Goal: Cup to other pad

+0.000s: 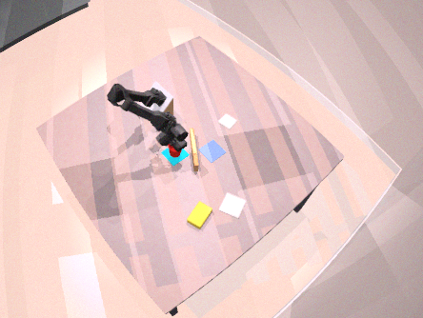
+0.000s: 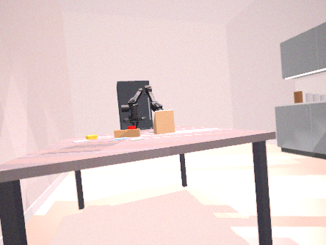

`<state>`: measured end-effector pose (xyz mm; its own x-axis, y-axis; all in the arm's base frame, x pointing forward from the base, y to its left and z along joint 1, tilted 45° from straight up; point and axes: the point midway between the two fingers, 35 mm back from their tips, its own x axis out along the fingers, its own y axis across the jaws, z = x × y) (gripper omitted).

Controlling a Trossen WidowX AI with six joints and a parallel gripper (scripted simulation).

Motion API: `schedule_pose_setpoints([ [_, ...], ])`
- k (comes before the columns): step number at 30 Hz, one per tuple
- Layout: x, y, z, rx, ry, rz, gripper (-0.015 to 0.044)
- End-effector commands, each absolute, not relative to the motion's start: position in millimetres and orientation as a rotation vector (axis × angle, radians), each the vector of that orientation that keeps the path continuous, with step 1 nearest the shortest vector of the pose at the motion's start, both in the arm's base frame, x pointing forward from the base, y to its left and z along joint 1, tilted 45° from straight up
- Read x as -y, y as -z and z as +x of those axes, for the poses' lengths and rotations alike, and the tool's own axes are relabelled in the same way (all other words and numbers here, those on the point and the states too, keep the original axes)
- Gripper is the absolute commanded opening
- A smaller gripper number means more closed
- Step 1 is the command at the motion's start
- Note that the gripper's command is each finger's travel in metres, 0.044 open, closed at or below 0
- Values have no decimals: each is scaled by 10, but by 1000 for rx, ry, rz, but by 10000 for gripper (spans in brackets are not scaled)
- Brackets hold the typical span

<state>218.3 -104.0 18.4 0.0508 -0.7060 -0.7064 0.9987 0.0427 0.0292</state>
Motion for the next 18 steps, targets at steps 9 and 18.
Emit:
schedule_pose_setpoints([
  [9, 1038, -187, 2186, -600, 1431, 619, 79],
  [18, 1034, -190, 2186, -600, 1431, 619, 128],
])
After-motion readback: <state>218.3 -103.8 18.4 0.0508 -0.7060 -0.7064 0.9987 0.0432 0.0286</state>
